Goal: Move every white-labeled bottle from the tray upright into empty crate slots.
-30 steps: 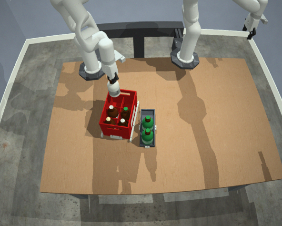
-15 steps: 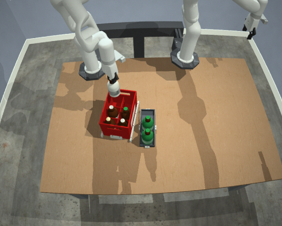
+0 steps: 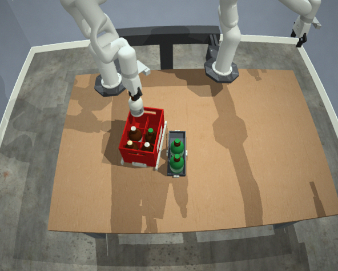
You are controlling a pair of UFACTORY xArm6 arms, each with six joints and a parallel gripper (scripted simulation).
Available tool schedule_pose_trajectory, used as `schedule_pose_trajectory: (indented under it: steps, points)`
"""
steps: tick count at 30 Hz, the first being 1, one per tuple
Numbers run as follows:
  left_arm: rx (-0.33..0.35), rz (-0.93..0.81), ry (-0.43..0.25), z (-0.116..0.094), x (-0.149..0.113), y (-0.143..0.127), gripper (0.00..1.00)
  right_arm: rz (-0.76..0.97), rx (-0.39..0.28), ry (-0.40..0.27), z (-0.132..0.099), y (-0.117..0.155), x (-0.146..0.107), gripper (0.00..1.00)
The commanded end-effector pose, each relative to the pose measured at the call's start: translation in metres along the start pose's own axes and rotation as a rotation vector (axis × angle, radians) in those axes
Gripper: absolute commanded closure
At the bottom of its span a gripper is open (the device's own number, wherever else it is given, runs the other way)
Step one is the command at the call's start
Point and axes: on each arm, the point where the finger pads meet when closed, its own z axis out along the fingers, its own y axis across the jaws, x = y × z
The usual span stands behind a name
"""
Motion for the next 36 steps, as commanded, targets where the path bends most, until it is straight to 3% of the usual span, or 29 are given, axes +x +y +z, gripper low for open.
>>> schedule_pose_trajectory:
  steps: [1,36]
  points:
    - [0.0,0.0,0.005,-0.002,0.001,0.0,0.0,0.0,-0.004,0.0,0.001,0.001,0.0,1.0]
    - [0.0,0.0,0.005,-0.002,0.001,0.0,0.0,0.0,-0.004,0.0,0.033,0.001,-0.001,1.0]
